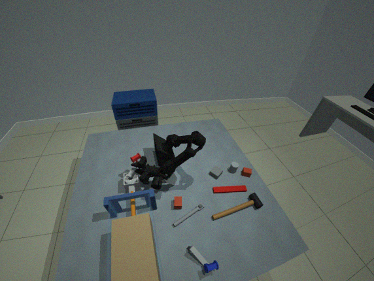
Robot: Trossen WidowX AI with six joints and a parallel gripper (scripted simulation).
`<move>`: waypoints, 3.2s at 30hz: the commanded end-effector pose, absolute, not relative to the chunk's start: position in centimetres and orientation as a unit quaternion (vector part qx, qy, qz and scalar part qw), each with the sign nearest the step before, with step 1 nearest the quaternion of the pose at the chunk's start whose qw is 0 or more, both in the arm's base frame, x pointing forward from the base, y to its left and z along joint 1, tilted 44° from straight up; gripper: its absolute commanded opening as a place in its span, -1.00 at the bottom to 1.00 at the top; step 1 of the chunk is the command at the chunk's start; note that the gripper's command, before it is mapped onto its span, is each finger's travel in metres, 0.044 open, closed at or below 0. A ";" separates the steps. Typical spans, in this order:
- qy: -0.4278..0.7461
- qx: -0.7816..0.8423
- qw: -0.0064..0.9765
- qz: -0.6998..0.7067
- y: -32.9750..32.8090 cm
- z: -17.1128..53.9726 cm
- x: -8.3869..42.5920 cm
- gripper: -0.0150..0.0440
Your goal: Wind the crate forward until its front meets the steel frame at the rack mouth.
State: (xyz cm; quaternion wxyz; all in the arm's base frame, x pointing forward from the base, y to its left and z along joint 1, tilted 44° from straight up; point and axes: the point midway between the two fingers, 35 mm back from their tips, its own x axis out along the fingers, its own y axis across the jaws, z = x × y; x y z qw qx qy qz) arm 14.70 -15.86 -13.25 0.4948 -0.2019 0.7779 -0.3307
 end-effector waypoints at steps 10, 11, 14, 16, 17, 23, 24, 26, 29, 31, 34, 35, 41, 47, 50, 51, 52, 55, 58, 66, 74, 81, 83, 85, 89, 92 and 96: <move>0.777 -0.205 0.493 -0.332 -16.0 -13.1 14.7 0.32; 0.777 -0.205 0.493 -0.332 -16.0 -13.1 14.7 0.32; 0.777 -0.205 0.493 -0.332 -16.0 -13.1 14.7 0.32; 0.777 -0.205 0.493 -0.332 -16.0 -13.1 14.7 0.32; 0.777 -0.205 0.493 -0.332 -16.0 -13.1 14.7 0.32; 0.777 -0.205 0.493 -0.332 -16.0 -13.1 14.7 0.32; 0.778 -0.202 0.495 -0.331 -15.8 -13.4 14.8 0.32; 0.778 -0.202 0.495 -0.330 -15.9 -13.3 14.7 0.32; 0.778 -0.202 0.495 -0.330 -15.9 -13.3 14.7 0.32; 0.778 -0.202 0.495 -0.330 -15.9 -13.3 14.7 0.32; 0.778 -0.202 0.495 -0.330 -15.9 -13.3 14.7 0.32; 0.778 -0.202 0.495 -0.330 -15.9 -13.3 14.7 0.32; 0.778 -0.202 0.495 -0.330 -15.9 -13.3 14.7 0.32; 0.778 -0.202 0.495 -0.330 -15.9 -13.3 14.7 0.32; 0.778 -0.202 0.495 -0.330 -15.9 -13.3 14.7 0.32; 0.778 -0.202 0.495 -0.330 -15.9 -13.3 14.7 0.32; 0.778 -0.202 0.495 -0.330 -15.9 -13.3 14.7 0.32; 0.778 -0.202 0.495 -0.330 -15.9 -13.3 14.7 0.32; 0.778 -0.202 0.495 -0.330 -15.9 -13.3 14.7 0.32; 0.778 -0.202 0.495 -0.330 -15.9 -13.3 14.7 0.32; 0.778 -0.199 0.498 -0.326 -14.9 -12.6 15.6 0.32; 0.780 -0.199 0.497 -0.325 -9.1 -7.2 19.2 0.32; 0.780 -0.199 0.496 -0.327 -8.5 -6.5 19.4 0.32; 0.780 -0.199 0.496 -0.327 -8.5 -6.5 19.4 0.32; 0.780 -0.199 0.496 -0.327 -8.5 -6.5 19.4 0.32; 0.780 -0.199 0.497 -0.326 -9.0 -6.0 19.6 0.32; 0.779 -0.200 0.500 -0.322 -11.8 -3.3 20.0 0.32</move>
